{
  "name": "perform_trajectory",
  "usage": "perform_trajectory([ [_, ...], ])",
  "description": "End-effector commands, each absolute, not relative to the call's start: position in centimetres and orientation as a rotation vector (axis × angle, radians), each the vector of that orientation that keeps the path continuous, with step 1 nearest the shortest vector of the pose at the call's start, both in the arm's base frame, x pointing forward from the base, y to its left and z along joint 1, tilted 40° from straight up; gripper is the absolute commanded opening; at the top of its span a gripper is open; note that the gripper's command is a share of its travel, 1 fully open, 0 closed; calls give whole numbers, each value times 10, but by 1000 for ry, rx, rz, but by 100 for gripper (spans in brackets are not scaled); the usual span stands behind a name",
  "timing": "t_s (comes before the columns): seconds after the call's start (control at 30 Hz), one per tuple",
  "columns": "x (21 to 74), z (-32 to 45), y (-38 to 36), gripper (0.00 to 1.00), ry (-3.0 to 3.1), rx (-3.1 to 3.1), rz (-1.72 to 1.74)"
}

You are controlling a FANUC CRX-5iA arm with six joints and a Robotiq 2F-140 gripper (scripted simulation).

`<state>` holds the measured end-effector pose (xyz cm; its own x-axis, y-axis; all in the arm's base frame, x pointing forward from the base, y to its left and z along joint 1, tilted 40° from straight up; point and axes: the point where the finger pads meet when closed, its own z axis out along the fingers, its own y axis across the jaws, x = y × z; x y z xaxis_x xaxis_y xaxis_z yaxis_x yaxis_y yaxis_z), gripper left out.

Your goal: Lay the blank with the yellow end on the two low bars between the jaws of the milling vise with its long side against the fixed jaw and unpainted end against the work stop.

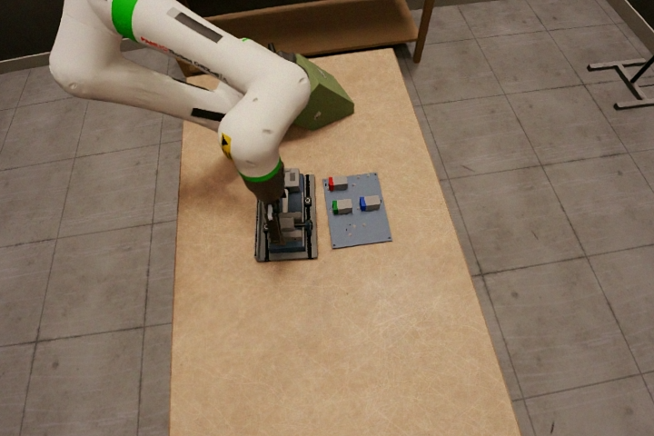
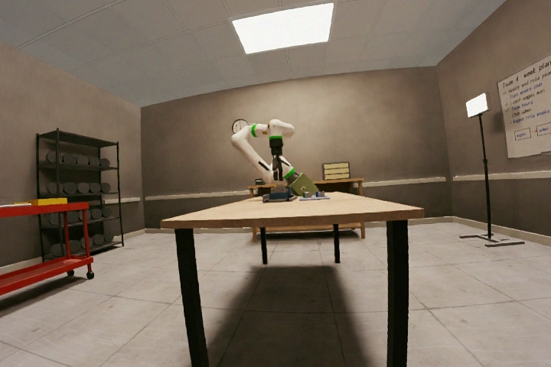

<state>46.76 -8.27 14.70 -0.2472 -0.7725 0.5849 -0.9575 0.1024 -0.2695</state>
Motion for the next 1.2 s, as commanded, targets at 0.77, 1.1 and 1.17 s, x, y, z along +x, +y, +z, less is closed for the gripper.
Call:
perform_trajectory([
  [0.77, 467, 152, -79, 100, -2089, 1710, 887],
  [1.1, 467, 154, -77, 100, -2089, 1710, 887],
  [1.17, 467, 154, -77, 100, -2089, 1710, 887],
])
